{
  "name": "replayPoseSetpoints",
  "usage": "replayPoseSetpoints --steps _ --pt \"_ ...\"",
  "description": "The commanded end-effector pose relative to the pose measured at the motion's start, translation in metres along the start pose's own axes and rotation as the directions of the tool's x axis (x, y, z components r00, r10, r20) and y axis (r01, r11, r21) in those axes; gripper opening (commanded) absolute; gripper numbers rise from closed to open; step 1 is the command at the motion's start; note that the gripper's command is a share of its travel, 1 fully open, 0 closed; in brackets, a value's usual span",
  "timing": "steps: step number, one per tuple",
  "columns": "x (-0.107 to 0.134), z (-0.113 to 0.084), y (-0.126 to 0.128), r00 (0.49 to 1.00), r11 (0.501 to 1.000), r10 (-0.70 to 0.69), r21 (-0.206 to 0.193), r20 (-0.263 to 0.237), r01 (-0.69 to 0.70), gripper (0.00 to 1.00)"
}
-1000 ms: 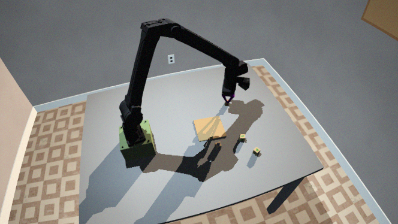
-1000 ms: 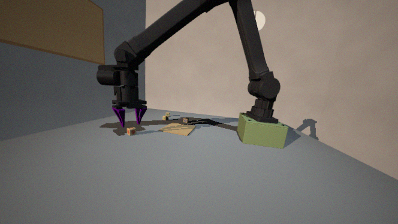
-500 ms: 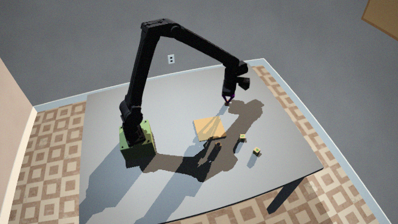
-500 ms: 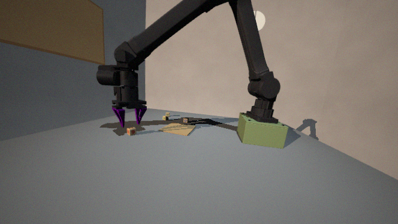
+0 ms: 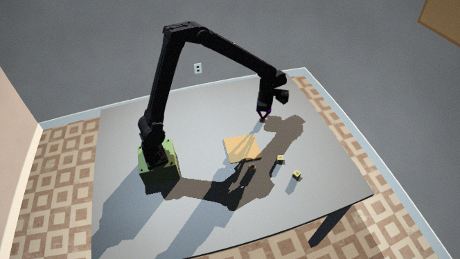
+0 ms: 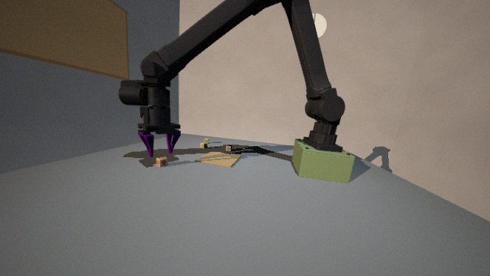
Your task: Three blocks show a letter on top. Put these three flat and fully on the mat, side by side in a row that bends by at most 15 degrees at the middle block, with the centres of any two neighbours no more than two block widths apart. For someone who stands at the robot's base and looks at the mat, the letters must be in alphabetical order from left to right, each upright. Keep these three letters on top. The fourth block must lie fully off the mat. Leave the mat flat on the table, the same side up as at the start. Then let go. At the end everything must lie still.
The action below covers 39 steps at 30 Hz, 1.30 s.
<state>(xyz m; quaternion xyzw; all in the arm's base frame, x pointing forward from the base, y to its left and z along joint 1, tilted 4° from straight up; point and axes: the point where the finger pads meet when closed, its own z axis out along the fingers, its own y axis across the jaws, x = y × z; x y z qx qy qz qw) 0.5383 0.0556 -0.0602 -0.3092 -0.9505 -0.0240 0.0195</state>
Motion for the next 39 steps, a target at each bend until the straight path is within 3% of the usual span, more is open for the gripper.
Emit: replayPoseSetpoints --steps 1,10,39 --pt "-0.001 -0.005 0.006 1.000 1.000 0.003 -0.016 0.021 -0.002 0.58" --pt "-0.002 -0.019 0.009 0.999 0.999 0.002 -0.034 0.041 -0.001 0.58" --pt "-0.002 -0.019 0.009 0.999 0.999 0.002 -0.034 0.041 -0.001 0.58"
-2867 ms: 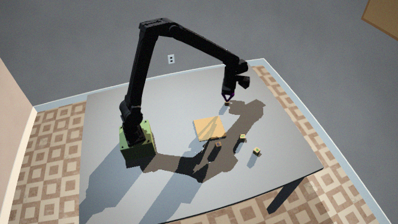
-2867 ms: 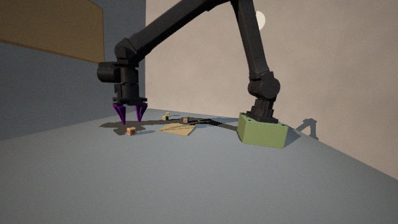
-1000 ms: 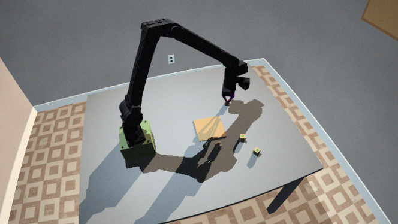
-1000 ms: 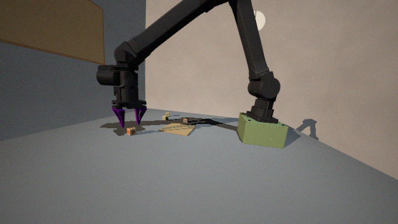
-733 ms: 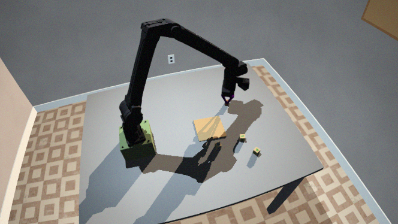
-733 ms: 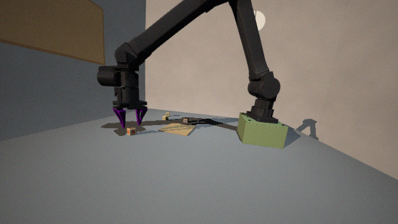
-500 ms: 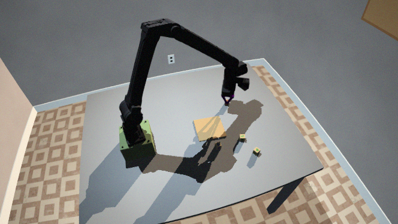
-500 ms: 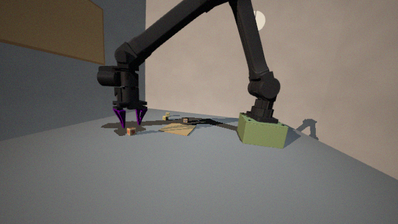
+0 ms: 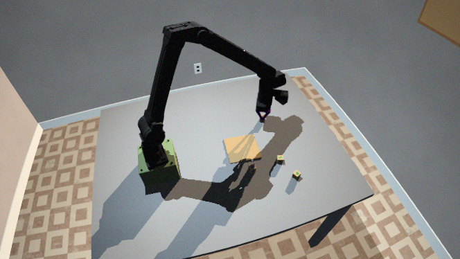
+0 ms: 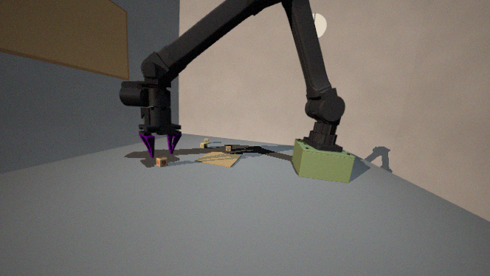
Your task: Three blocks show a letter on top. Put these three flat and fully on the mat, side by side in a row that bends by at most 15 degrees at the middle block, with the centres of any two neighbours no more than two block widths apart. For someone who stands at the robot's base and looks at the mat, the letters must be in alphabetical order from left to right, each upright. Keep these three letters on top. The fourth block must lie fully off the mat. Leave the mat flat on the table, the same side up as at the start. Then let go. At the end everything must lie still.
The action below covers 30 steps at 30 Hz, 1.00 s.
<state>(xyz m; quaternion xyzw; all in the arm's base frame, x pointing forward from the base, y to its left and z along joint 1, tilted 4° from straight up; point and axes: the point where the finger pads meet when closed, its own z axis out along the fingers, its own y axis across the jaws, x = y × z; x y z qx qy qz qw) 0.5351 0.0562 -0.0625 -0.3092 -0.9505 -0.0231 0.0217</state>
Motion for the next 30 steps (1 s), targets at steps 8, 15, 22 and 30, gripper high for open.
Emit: replayPoseSetpoints --steps 8,15,22,30 --pt "0.001 0.005 0.005 1.000 1.000 0.003 -0.009 0.013 -0.003 0.58" --pt "0.001 0.016 0.006 1.000 1.000 0.002 -0.010 0.014 -0.002 0.58" --pt "-0.002 0.022 0.007 1.000 1.000 0.004 -0.018 0.023 -0.003 0.58" --pt "-0.001 0.029 0.006 1.000 1.000 0.003 -0.014 0.018 -0.003 0.58"
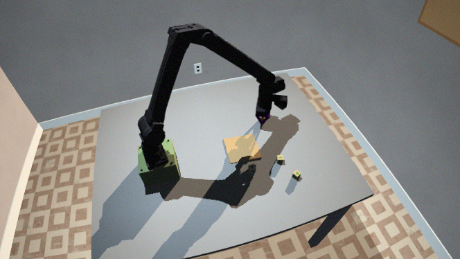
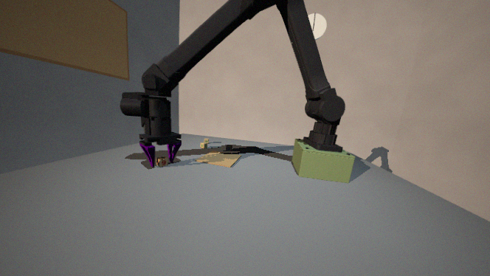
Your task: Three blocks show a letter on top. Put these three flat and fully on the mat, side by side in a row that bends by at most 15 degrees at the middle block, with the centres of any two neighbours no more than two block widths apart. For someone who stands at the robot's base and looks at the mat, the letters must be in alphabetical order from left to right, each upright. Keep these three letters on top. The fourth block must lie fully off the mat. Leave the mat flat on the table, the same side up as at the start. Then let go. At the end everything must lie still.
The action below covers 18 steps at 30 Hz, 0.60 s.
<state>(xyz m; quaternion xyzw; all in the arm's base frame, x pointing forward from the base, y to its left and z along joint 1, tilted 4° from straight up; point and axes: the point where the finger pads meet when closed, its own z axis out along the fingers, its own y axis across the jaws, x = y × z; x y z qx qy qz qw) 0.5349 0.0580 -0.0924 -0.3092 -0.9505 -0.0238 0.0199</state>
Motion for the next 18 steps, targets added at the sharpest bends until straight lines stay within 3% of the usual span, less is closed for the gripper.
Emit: replayPoseSetpoints --steps 1,15,16,18 --pt "-0.0008 -0.0030 0.0062 1.000 1.000 0.003 -0.015 0.019 -0.003 0.58" --pt "-0.0023 -0.0084 0.0077 1.000 1.000 0.003 -0.021 0.027 -0.002 0.58" --pt "-0.0023 -0.0084 0.0077 1.000 1.000 0.003 -0.021 0.027 -0.002 0.39" --pt "-0.0023 -0.0084 0.0077 1.000 1.000 0.002 -0.021 0.027 -0.002 0.39"
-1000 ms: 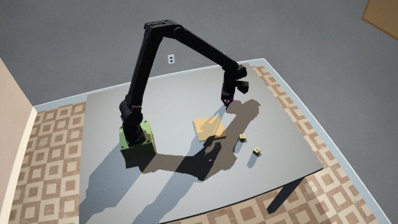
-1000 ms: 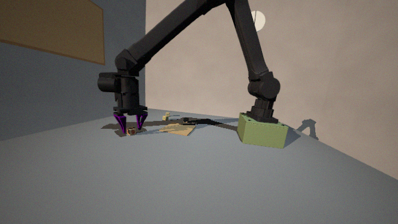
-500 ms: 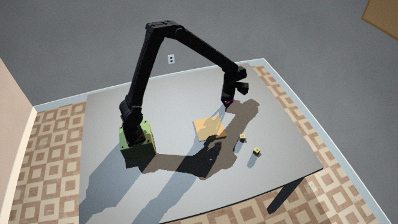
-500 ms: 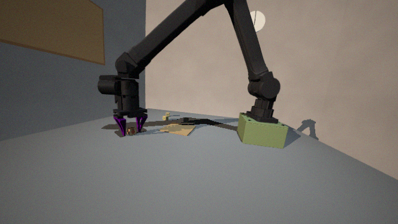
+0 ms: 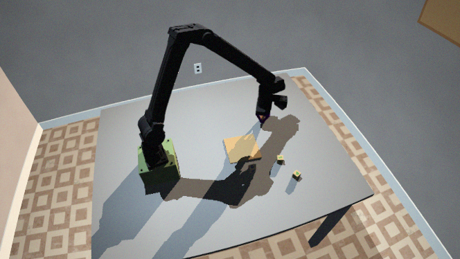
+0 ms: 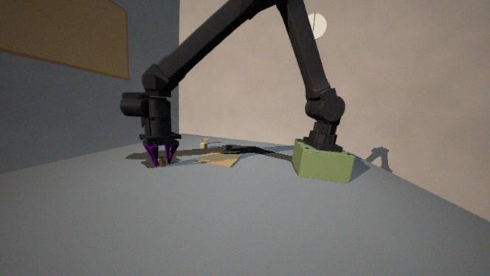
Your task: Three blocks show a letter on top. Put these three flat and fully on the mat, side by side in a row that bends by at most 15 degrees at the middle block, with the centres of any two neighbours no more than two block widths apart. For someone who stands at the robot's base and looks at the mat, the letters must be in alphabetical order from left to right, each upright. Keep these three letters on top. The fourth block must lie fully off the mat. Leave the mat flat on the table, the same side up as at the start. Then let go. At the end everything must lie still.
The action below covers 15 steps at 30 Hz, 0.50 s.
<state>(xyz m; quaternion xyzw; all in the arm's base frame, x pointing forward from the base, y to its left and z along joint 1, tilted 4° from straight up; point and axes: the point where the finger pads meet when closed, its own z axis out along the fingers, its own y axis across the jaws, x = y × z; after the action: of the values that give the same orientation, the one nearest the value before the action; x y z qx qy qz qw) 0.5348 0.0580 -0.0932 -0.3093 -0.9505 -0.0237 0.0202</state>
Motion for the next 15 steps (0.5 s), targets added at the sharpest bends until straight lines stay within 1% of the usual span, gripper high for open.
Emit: replayPoseSetpoints --steps 1,14,15 --pt "-0.0023 -0.0091 0.0078 1.000 1.000 0.002 -0.022 0.027 -0.001 0.39" --pt "-0.0023 -0.0091 0.0078 1.000 1.000 0.002 -0.022 0.027 -0.001 0.39" --pt "-0.0023 -0.0091 0.0078 1.000 1.000 0.002 -0.022 0.027 -0.001 0.20"
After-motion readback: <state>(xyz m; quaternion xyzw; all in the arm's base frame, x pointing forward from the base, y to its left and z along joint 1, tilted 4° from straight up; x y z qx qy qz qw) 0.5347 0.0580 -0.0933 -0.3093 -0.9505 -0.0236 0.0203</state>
